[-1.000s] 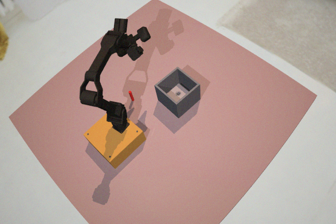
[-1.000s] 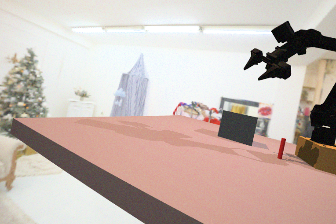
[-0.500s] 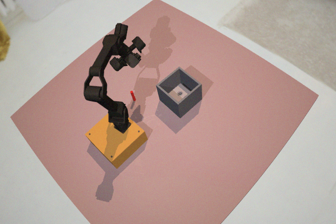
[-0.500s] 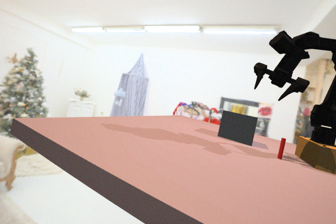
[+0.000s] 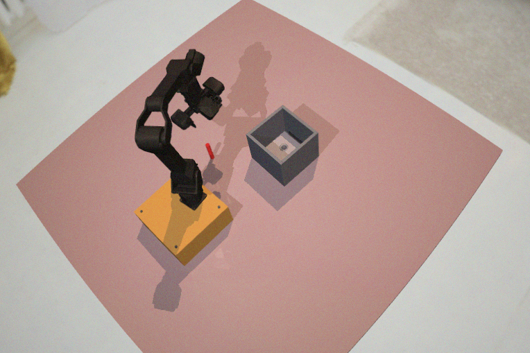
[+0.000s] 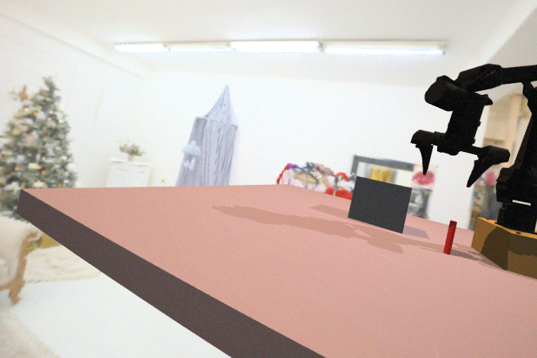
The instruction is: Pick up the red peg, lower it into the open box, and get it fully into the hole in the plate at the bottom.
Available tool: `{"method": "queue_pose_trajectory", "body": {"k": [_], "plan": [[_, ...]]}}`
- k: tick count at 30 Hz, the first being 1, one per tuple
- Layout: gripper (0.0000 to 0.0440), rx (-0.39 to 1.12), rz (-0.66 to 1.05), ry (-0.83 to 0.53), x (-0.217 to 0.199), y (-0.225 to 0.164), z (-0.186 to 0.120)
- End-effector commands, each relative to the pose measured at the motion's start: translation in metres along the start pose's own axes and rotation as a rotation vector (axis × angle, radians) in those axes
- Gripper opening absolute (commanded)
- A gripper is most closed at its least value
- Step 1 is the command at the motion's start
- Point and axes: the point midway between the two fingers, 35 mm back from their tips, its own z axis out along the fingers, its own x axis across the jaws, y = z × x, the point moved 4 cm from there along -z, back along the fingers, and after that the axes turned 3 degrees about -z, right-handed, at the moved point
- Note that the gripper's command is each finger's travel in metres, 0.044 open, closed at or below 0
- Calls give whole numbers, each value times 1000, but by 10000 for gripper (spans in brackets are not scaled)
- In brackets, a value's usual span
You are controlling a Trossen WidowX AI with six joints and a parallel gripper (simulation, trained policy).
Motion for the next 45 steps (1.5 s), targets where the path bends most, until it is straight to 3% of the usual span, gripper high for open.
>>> {"method": "queue_pose_trajectory", "body": {"k": [1, 17, 36, 39, 45], "plan": [[440, -21, -48, -63, -8, 2, 13], [440, -99, -207, -220, -33, 14, 59], [397, -142, -232, -232, -44, 28, 116], [366, -143, -231, -227, -45, 28, 123], [214, -126, -248, -218, -42, 24, 136]]}}
